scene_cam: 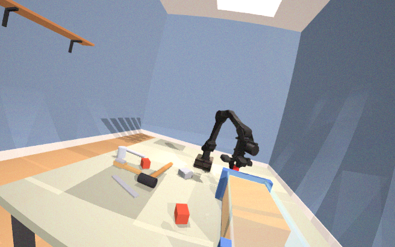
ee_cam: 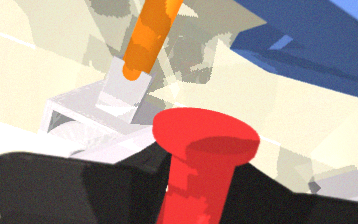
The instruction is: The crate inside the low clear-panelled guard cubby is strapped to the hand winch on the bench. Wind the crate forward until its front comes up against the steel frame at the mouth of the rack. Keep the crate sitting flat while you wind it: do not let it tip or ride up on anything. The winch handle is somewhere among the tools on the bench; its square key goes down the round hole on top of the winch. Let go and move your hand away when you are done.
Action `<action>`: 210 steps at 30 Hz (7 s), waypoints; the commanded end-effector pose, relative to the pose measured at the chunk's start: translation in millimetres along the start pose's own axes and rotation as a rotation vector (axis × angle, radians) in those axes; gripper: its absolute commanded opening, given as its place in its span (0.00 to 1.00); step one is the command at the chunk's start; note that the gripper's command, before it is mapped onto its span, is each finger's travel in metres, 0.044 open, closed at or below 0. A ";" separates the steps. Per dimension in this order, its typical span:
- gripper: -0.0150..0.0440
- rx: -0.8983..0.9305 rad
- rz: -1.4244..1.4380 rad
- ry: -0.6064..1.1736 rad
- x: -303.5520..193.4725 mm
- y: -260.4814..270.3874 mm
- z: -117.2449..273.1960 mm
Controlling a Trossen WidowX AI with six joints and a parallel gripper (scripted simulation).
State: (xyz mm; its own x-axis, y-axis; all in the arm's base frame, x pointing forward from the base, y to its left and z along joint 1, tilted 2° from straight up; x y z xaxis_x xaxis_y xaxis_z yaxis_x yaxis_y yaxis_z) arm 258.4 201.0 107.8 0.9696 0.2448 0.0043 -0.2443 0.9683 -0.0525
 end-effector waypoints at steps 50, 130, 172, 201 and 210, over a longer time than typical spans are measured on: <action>0.25 0.030 0.004 -0.027 32.6 71.3 5.2; 0.25 0.037 0.004 -0.023 -13.9 161.4 7.4; 0.25 0.039 0.004 -0.019 -66.6 177.3 6.4; 0.25 0.038 0.004 -0.016 -104.5 170.5 5.0; 0.25 0.038 0.004 -0.016 -115.1 165.7 4.5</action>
State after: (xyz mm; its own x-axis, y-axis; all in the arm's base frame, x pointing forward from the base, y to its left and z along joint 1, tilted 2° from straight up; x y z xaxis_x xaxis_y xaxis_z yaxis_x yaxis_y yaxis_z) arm 121.2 342.8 104.3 0.9704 0.2345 0.0575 -0.2352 0.9719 0.0060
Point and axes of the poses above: the point midway between the two fingers, 35 mm back from their tips, its own z axis back along the fingers, its own y axis across the jaws, x = y × z, the point moved 3 cm from there along z, back along the fingers, and after that the axes turned 8 degrees about -z, right-handed, at the moved point
